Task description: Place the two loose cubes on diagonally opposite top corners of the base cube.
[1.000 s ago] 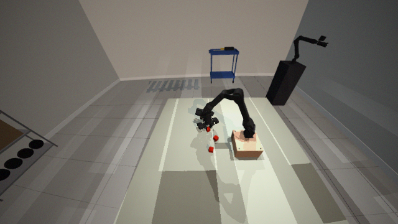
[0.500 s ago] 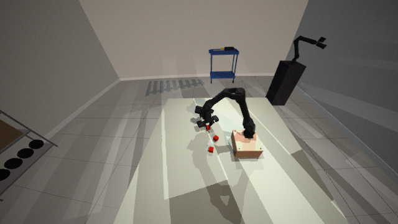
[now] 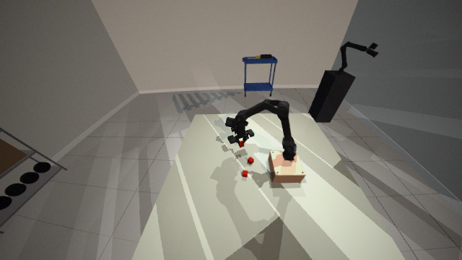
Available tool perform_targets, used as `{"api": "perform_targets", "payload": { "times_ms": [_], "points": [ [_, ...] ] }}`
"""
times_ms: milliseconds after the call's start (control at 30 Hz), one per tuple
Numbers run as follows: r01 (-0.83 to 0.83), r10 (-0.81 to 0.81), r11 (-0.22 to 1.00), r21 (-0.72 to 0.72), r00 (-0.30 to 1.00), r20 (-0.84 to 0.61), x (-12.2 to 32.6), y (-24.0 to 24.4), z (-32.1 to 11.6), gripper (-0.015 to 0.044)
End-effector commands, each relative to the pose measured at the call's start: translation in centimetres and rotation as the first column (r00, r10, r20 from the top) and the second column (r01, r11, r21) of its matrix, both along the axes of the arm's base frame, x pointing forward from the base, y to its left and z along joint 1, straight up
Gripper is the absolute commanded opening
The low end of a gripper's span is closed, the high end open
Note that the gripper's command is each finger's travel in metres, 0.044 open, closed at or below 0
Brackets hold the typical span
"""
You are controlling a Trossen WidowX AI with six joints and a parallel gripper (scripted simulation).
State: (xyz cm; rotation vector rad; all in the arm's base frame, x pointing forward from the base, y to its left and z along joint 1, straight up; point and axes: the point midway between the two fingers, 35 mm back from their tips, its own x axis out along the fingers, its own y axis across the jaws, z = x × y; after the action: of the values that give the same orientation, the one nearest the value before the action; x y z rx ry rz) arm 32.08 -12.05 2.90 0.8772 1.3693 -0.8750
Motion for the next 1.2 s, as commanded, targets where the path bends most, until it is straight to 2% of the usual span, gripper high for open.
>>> {"api": "perform_targets", "payload": {
  "times_ms": [0, 367, 1167],
  "points": [
    [0.005, -0.005, 1.000, 0.001, 1.000, 0.005, -0.1, 0.1, 1.6, 0.0105],
    [0.003, -0.003, 1.000, 0.001, 1.000, 0.005, -0.4, 0.4, 3.7, 0.0105],
    [-0.069, 0.069, 0.998, 0.004, 0.998, 0.000, 0.1, 8.1, 2.3, 0.0105]
  ]
}}
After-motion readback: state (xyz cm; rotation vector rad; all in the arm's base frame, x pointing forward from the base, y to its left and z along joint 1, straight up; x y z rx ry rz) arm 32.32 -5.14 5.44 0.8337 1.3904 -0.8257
